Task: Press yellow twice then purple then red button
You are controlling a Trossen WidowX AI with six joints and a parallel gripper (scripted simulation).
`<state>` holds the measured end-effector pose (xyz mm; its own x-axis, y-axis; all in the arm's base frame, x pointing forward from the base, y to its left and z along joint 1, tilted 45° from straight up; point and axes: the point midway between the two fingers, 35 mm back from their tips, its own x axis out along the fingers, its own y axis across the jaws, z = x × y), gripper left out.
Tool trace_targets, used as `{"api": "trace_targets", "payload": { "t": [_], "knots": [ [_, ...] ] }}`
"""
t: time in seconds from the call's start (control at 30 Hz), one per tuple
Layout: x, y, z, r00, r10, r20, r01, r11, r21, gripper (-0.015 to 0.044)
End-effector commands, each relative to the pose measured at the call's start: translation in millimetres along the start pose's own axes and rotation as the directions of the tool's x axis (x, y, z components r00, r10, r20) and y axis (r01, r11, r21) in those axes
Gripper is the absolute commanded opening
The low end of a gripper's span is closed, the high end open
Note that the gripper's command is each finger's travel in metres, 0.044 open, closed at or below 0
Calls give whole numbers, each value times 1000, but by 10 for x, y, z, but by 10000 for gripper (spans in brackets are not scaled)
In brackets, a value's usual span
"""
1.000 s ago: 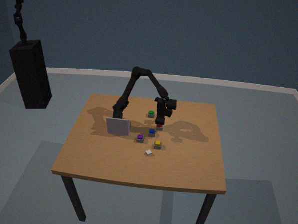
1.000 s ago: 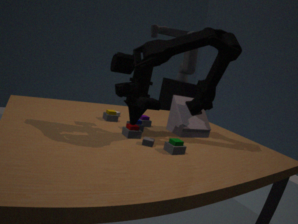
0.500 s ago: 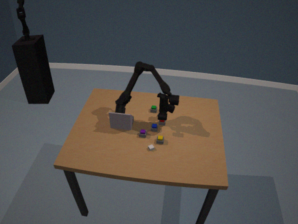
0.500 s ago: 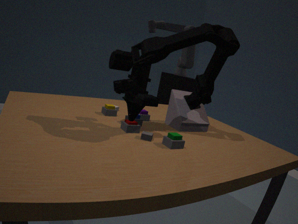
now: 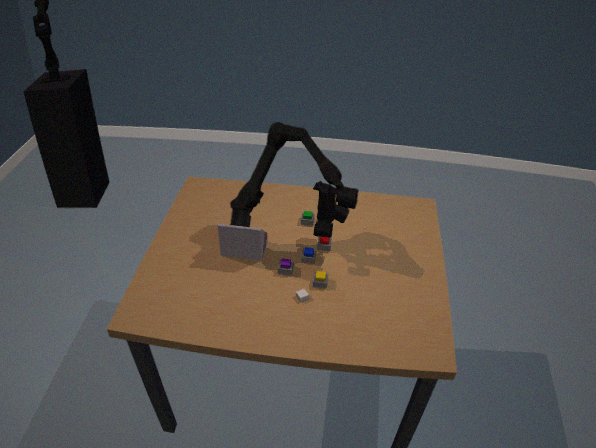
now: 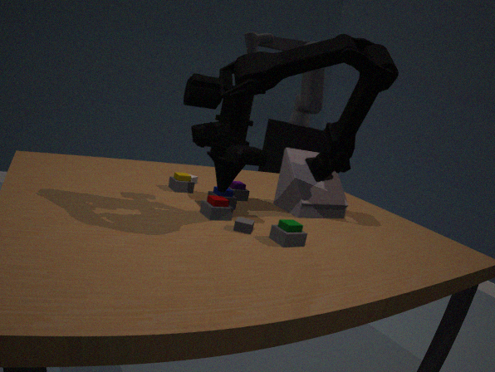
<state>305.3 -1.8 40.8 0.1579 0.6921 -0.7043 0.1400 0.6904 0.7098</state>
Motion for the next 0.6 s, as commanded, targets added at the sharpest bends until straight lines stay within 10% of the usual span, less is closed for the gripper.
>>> {"api": "trace_targets", "payload": {
  "t": [0.0,0.57],
  "knots": [
    [-125,17,33,1000,-5,11,5,1000,-13,20],
    [-732,1319,-578,1000,-1,8,1,1000,-10,400]
  ]
}}
